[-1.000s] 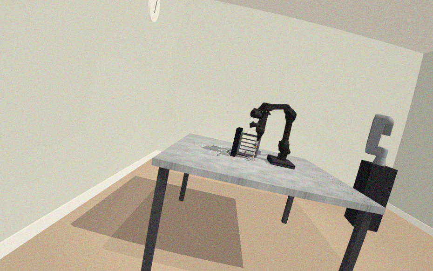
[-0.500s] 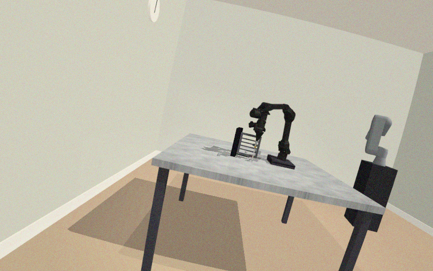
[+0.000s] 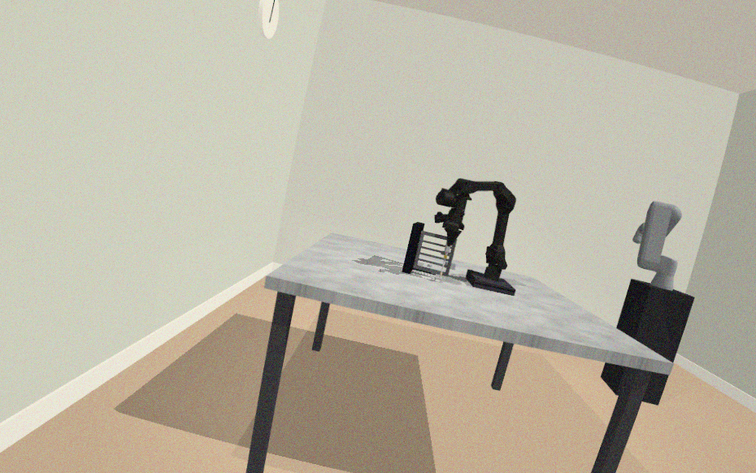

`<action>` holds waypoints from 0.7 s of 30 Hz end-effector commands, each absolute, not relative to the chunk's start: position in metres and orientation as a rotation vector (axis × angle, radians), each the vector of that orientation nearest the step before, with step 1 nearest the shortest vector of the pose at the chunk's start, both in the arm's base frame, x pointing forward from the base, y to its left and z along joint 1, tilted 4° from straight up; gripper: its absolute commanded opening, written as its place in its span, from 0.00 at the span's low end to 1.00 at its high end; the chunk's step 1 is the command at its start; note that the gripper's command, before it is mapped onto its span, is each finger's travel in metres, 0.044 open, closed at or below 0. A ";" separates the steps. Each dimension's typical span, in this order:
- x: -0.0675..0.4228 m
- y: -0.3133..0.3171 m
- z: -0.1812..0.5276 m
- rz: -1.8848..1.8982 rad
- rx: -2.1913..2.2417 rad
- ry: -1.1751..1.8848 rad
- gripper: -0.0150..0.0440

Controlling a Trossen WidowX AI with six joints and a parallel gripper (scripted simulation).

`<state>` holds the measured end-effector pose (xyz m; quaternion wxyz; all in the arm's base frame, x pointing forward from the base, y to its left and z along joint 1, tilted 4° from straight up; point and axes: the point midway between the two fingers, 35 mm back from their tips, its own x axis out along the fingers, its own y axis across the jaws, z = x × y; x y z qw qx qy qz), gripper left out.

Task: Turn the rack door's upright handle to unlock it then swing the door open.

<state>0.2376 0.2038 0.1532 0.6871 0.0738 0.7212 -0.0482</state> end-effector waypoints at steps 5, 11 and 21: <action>0.239 0.203 0.155 -0.115 0.169 1.608 0.75; 0.240 0.203 0.164 -0.110 0.174 1.602 0.75; 0.241 0.203 0.178 -0.102 0.182 1.591 0.75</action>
